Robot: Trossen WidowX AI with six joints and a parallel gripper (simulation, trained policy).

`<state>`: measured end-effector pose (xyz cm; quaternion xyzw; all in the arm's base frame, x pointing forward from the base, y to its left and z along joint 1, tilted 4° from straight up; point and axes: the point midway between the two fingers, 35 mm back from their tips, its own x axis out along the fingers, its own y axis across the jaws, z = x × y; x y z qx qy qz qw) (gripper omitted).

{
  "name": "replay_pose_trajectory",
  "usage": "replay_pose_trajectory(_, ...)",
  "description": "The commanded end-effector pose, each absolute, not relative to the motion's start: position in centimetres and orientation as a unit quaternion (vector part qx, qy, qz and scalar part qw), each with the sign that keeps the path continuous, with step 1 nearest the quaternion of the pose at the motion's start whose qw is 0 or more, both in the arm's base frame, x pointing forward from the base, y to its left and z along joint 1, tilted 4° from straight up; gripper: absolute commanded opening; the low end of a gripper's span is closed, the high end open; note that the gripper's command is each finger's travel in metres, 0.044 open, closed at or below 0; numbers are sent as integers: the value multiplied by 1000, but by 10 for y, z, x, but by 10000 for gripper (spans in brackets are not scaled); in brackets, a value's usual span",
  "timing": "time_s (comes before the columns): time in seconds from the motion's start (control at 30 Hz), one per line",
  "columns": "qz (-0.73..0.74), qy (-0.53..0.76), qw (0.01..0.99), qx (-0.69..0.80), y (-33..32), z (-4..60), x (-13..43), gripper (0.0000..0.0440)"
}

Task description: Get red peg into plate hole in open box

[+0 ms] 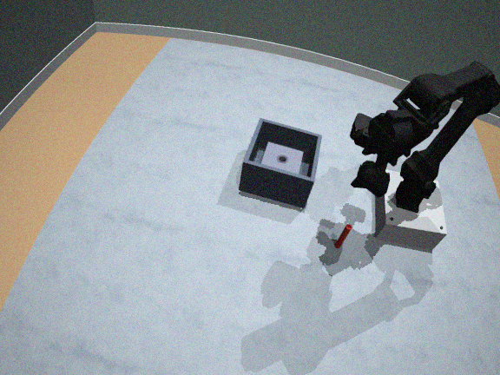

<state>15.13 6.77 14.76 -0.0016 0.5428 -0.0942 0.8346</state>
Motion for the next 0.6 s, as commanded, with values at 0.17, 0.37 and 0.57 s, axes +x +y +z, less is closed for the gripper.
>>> replay_pose_trajectory(0.17,-193,594,774,102,85,109,152,440)
replay_pose_trajectory(0.37,-243,605,740,165,97,84,156,435)
replay_pose_trajectory(0.57,-272,605,715,221,110,58,160,432)
